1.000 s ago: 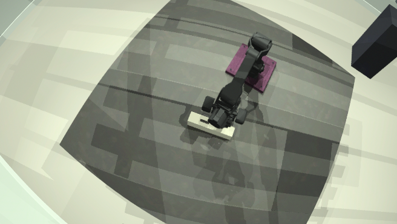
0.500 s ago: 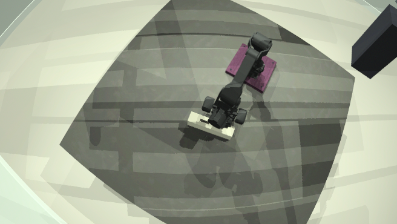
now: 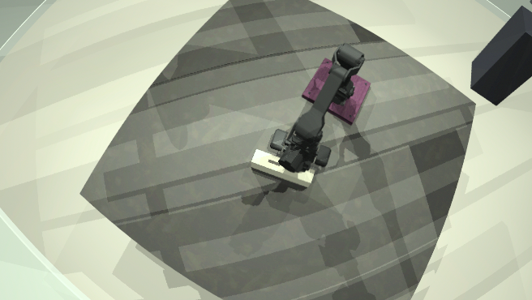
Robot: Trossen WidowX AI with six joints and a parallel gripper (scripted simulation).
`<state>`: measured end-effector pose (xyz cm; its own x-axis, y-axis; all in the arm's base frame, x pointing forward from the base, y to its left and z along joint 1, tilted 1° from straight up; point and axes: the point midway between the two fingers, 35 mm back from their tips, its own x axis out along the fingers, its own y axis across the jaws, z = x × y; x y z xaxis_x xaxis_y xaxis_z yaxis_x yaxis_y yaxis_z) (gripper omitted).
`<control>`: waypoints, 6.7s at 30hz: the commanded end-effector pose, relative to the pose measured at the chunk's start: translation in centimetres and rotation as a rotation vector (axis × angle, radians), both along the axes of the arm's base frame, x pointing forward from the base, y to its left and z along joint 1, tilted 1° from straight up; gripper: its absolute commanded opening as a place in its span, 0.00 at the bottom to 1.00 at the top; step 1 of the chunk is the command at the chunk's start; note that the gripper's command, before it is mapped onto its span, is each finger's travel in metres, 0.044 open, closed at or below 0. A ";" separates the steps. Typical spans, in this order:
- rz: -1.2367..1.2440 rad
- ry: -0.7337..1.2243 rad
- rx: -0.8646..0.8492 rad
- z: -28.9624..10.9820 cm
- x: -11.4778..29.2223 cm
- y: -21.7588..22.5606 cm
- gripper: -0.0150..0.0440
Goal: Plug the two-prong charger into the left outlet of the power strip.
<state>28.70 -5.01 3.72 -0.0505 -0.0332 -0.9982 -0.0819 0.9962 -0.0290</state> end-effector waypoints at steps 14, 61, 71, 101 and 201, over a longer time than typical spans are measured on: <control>0.000 -0.001 -0.003 0.1 0.3 0.0 0.25; 0.000 -0.002 -0.003 0.3 1.1 0.0 0.25; 0.000 -0.002 -0.003 0.3 1.3 0.0 0.25; 0.000 -0.003 -0.003 0.4 2.3 0.1 0.25; 0.000 -0.003 -0.003 0.2 2.7 0.1 0.25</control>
